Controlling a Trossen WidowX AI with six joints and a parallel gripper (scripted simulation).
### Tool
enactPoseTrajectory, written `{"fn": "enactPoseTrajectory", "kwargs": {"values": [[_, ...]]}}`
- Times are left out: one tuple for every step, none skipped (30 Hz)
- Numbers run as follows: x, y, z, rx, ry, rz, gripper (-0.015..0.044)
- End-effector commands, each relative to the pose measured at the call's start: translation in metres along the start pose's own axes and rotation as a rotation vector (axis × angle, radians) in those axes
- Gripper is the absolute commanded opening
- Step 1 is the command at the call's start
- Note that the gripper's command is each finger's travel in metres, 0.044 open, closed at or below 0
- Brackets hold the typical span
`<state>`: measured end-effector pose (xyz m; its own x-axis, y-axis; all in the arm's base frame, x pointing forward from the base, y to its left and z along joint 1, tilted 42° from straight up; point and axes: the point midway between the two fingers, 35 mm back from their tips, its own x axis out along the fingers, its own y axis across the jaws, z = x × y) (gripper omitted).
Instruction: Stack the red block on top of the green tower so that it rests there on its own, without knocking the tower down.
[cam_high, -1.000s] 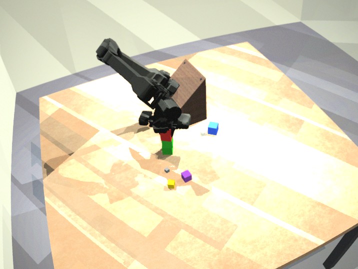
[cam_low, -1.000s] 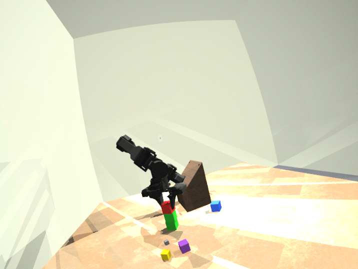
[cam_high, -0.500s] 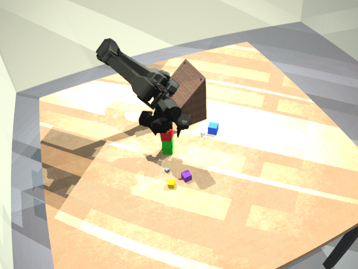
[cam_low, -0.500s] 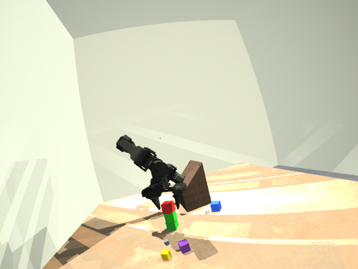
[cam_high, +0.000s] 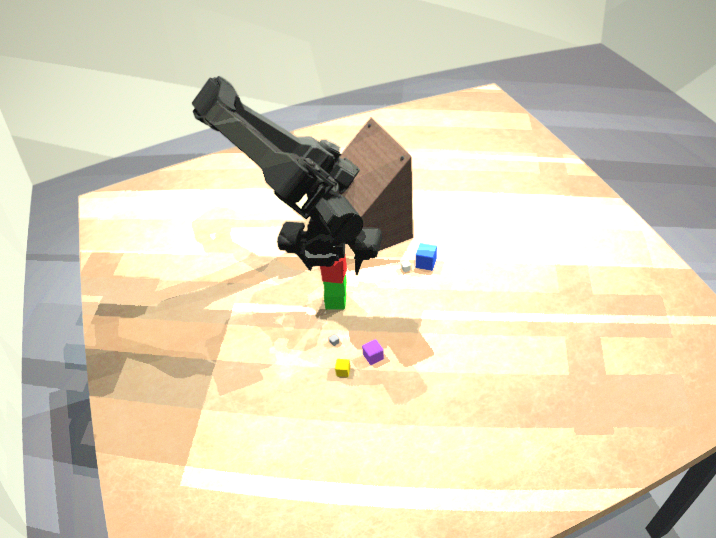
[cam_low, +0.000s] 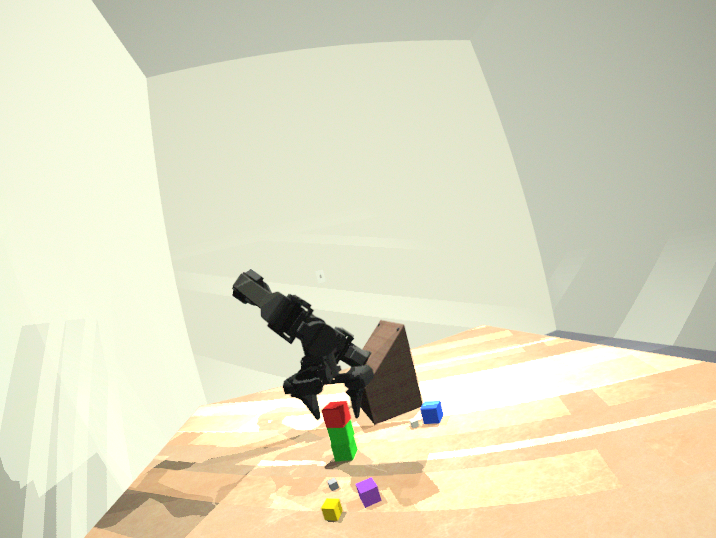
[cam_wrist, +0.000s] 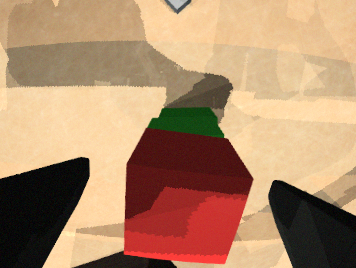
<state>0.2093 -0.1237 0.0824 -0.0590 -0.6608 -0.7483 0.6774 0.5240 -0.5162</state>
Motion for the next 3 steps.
{"fn": "enactPoseTrajectory", "kwargs": {"values": [[0.0001,-0.0001,0.0000,0.000,0.000,0.000,0.0440],[0.0001,-0.0001,0.0000,0.000,0.000,0.000,0.0440],[0.0001,-0.0001,0.0000,0.000,0.000,0.000,0.0440]]}}
